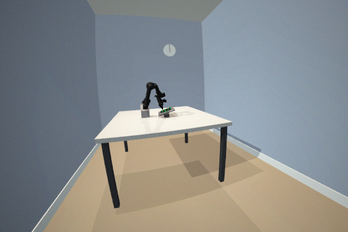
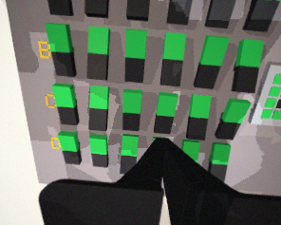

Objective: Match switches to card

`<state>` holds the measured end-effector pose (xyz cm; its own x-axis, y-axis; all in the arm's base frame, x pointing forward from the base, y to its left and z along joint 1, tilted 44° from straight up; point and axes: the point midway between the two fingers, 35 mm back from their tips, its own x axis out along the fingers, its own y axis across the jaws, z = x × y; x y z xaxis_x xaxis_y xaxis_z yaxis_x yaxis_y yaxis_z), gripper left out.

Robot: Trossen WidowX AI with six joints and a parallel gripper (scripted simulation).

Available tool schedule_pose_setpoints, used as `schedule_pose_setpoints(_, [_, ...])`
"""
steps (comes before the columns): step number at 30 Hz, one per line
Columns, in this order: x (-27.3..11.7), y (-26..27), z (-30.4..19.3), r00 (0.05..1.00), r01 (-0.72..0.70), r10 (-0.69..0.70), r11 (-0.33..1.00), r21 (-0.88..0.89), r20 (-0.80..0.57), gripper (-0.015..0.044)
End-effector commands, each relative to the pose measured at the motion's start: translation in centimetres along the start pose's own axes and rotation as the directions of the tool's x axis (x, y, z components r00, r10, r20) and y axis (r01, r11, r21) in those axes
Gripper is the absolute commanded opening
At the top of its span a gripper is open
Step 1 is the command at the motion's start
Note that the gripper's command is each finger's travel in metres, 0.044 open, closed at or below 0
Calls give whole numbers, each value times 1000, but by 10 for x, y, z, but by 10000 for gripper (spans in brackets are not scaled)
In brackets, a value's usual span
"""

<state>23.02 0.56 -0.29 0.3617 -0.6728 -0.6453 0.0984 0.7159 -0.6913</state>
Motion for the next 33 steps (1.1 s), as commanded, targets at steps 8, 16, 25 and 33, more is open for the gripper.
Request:
schedule_pose_setpoints(8, [-46,-3,5,1000,-4,4,1000,18,-3,0])
schedule_pose_setpoints(16, [-46,-29,4,1000,-3,3,1000,17,-3,0])
schedule_pose_setpoints(25, [-10,-29,4,1000,-2,1,1000,18,24,0])
schedule_pose_setpoints(33, [-4,-29,3,1000,-1,1,1000,18,24,0])
